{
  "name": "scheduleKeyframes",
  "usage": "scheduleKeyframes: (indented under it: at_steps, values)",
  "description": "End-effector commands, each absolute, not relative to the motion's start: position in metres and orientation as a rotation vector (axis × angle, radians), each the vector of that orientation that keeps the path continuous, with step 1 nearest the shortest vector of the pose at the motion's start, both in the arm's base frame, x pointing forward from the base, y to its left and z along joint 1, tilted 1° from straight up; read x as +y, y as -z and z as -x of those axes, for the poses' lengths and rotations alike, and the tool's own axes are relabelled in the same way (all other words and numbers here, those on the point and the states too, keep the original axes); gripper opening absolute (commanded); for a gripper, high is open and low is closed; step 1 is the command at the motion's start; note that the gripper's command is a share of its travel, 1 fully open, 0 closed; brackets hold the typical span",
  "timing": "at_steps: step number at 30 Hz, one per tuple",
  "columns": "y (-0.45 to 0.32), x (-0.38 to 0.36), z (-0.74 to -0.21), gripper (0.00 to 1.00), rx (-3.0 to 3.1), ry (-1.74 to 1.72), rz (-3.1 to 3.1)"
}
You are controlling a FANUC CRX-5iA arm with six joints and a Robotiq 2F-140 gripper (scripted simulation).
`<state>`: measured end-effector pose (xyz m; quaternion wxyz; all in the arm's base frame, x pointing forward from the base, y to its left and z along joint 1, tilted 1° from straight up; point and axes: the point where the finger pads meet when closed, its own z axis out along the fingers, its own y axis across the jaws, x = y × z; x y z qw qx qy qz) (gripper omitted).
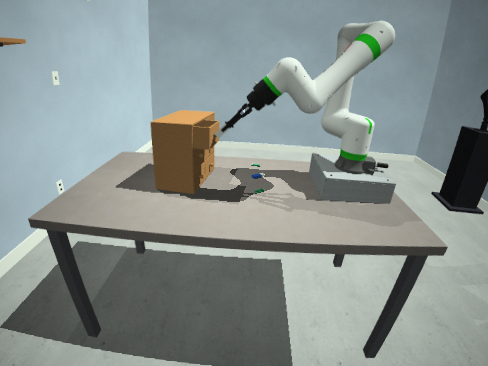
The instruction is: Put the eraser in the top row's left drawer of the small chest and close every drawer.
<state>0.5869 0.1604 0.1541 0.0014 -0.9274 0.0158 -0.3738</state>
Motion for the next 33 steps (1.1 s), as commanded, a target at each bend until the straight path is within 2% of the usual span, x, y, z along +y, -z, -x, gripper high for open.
scheduleKeyframes:
  at_steps: [1, 11, 22, 33]
  values:
    - [-0.154, 0.16, -0.587, 0.08, 0.05, 1.174, 2.91]
    - [-0.154, 0.16, -0.587, 0.08, 0.05, 1.174, 2.91]
    - [-0.154, 0.16, -0.587, 0.2, 0.05, 1.174, 2.91]
    - [-0.155, 0.161, -0.576, 0.2, 0.05, 1.174, 2.91]
